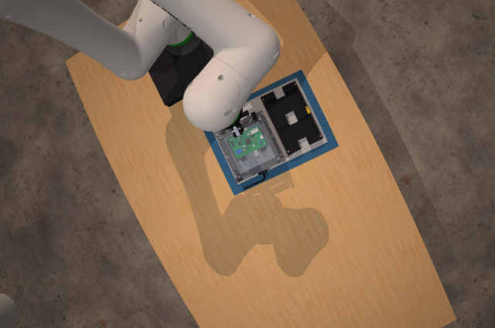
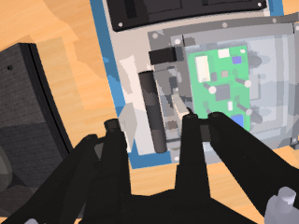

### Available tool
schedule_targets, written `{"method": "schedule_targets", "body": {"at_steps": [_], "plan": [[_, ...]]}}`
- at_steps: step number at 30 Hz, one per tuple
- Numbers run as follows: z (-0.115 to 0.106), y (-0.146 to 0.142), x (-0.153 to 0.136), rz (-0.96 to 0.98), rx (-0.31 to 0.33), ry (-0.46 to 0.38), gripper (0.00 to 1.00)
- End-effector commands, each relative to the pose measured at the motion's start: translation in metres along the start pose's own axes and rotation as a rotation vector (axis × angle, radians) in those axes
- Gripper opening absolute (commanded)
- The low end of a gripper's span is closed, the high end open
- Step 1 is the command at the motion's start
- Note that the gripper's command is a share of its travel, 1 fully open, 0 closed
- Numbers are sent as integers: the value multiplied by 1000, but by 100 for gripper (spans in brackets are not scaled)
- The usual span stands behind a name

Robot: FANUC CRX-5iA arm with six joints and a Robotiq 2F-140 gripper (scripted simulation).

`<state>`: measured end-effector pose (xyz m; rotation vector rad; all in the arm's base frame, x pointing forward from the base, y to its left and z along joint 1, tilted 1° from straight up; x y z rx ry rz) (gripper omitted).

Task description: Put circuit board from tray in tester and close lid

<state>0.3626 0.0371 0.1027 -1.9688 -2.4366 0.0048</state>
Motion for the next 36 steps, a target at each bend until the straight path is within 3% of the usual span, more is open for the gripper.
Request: {"method": "schedule_targets", "body": {"at_steps": [1,21,36], "plan": [[0,0,0,0,-1,0,30],[-6,0,0,0,-1,0,30],[-40,0,0,0,-1,0,30]]}}
Point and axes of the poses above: the point where the finger pads meet when closed, its own z axis out along the fingers, its own y axis across the jaws, x = y × z, the point moved 4 cm from there along -z, back along the fingers, and after that the axes turned 14 degrees about -z, right-handed, at the moved point
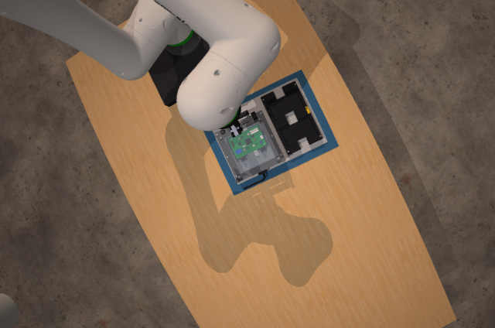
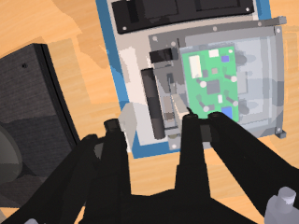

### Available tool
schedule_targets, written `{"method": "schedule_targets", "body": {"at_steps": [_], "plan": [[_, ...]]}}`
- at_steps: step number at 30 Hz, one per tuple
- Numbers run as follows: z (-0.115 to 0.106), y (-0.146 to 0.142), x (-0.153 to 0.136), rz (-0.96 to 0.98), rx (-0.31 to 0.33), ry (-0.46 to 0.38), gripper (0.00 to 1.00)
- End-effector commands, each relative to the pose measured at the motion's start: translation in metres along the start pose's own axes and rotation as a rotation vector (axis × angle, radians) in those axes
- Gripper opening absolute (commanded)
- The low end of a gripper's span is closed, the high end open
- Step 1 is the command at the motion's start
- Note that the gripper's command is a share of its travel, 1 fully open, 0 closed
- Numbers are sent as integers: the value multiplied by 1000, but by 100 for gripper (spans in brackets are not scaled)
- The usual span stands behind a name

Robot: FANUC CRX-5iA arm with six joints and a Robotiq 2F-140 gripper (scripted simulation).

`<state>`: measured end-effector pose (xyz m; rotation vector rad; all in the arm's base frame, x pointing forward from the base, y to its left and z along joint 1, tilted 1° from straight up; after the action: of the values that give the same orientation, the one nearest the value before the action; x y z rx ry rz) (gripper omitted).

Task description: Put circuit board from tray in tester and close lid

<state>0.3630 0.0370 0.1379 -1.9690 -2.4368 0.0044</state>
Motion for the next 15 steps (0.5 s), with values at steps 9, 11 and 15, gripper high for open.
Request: {"method": "schedule_targets", "body": {"at_steps": [9,11,15], "plan": [[-26,0,0,0,0,0,30],[-32,0,0,0,0,0,30],[-43,0,0,0,0,0,30]]}}
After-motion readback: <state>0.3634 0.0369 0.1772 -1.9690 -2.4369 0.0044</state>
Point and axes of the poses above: the point where the finger pads meet when closed, its own z axis out along the fingers, its own y axis across the jaws, x = y × z, the point moved 4 cm from there along -z, back along the fingers, and after that the axes turned 14 degrees about -z, right-handed, at the moved point
